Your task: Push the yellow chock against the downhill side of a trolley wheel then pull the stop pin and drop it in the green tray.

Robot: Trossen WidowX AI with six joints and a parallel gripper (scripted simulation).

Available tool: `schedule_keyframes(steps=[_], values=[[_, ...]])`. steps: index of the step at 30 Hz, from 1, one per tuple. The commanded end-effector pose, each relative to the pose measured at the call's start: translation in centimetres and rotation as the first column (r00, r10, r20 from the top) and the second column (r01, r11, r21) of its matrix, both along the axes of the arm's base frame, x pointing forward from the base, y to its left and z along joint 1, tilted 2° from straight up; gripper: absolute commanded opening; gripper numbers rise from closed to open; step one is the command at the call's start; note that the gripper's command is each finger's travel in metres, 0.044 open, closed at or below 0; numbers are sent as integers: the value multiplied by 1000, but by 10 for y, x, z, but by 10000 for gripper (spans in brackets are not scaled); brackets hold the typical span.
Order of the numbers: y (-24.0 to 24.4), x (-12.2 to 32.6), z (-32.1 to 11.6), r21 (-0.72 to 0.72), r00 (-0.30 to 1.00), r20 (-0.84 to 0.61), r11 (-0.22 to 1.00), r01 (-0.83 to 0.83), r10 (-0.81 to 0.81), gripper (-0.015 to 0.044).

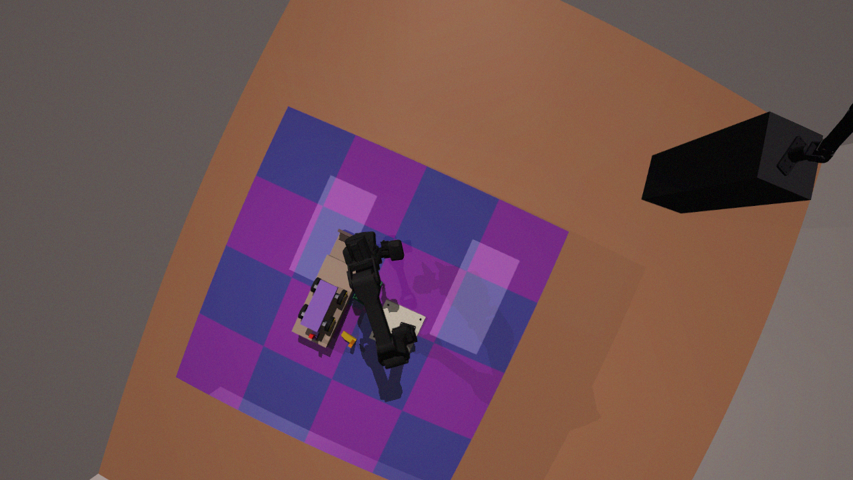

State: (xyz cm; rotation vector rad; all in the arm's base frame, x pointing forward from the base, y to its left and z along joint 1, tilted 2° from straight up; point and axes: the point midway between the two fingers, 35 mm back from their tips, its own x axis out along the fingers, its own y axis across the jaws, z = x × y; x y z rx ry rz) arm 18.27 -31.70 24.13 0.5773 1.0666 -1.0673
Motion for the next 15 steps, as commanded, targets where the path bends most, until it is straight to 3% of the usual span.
schedule_keyframes(steps=[1,8,15], values=[[24,20,-3,11,974,-50,976,-219,220,190],[65,50,-9,39,818,-127,827,-561,561,190],[110,73,-15,76,541,-189,561,-824,820,190]])
